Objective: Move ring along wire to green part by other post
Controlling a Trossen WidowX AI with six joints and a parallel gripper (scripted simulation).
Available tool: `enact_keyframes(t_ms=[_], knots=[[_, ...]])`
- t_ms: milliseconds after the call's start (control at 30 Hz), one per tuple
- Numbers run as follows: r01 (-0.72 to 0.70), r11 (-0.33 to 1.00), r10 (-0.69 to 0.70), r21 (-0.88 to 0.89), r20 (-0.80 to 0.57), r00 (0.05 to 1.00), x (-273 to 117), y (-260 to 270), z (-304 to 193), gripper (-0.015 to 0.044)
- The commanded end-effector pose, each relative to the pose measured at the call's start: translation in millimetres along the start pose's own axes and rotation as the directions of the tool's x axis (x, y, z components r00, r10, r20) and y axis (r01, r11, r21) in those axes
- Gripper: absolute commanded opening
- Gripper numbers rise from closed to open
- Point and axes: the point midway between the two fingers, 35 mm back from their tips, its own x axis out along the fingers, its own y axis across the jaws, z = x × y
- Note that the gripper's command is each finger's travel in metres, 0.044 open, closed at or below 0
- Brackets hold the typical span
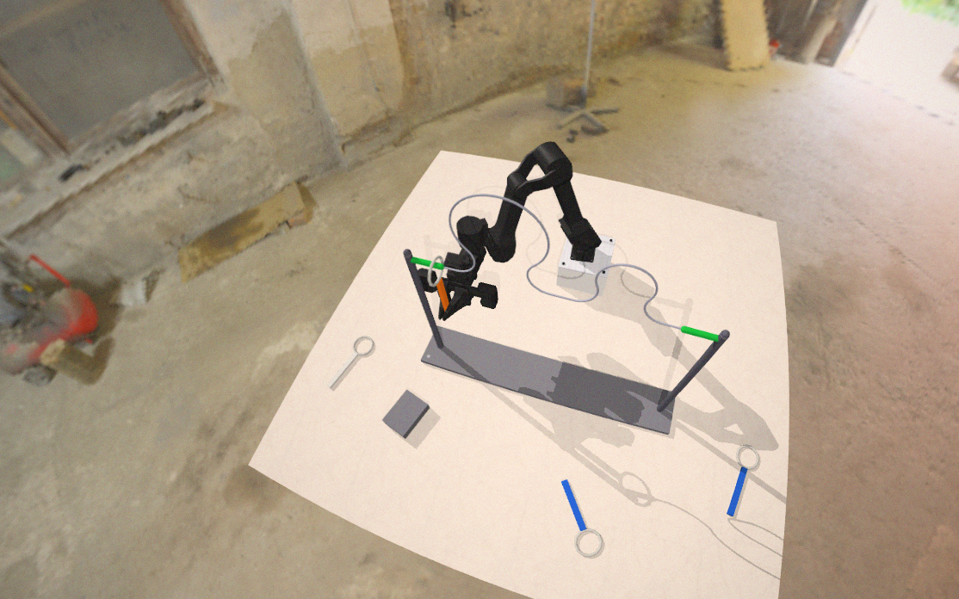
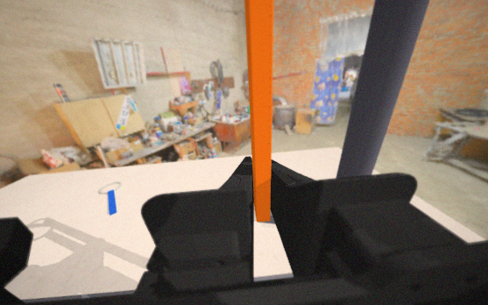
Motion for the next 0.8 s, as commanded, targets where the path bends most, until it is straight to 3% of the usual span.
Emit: enact_keyframes(t_ms=[0,767], knots=[[-0.002,1.0,0.002,-0.009,0.005,1.0,0,0,9,-0.015],[-0.004,1.0,0.004,-0.011,0.006,1.0,0,0,19,-0.015]])
